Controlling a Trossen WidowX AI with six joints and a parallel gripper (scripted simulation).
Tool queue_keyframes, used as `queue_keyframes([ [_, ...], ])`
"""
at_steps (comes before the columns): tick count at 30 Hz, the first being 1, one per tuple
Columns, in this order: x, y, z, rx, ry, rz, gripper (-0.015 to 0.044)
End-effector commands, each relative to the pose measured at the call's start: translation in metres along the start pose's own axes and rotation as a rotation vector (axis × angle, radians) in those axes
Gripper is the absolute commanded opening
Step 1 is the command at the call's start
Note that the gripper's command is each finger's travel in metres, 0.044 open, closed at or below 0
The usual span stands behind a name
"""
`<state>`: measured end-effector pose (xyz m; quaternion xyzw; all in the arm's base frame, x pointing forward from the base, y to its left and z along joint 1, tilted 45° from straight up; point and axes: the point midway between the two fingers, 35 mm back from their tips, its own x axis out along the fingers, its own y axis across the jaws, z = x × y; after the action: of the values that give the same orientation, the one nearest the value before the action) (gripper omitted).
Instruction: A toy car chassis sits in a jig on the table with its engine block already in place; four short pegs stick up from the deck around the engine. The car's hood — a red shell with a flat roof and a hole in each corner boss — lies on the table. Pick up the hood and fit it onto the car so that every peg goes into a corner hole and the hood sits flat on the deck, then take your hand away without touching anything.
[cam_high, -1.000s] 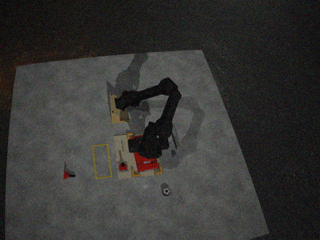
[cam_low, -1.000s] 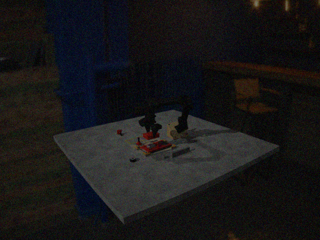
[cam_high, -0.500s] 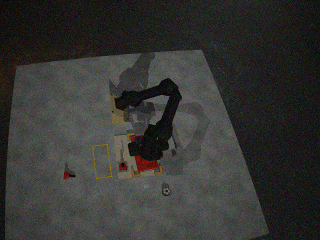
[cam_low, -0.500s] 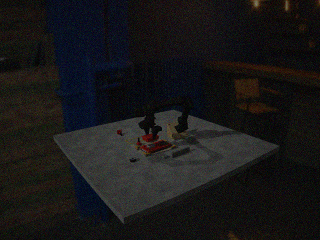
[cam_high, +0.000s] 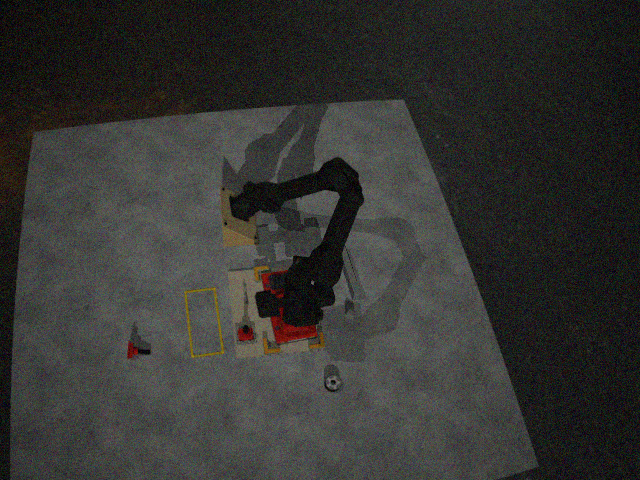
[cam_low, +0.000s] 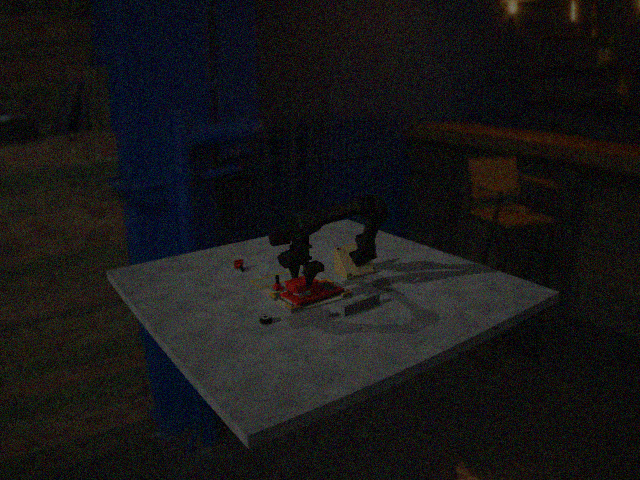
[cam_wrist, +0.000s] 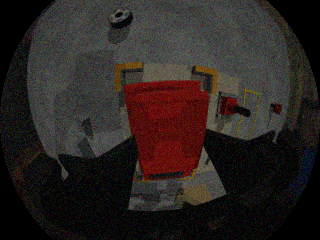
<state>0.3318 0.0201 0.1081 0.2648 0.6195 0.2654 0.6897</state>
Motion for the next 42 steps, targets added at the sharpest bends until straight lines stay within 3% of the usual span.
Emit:
queue_keyframes([
  [1, 0.0003, 0.0004, 0.0003, 0.005, -0.003, 0.004, 0.0000],
  [42, 0.0075, 0.0005, 0.0005, 0.005, -0.003, 0.004, 0.0000],
])
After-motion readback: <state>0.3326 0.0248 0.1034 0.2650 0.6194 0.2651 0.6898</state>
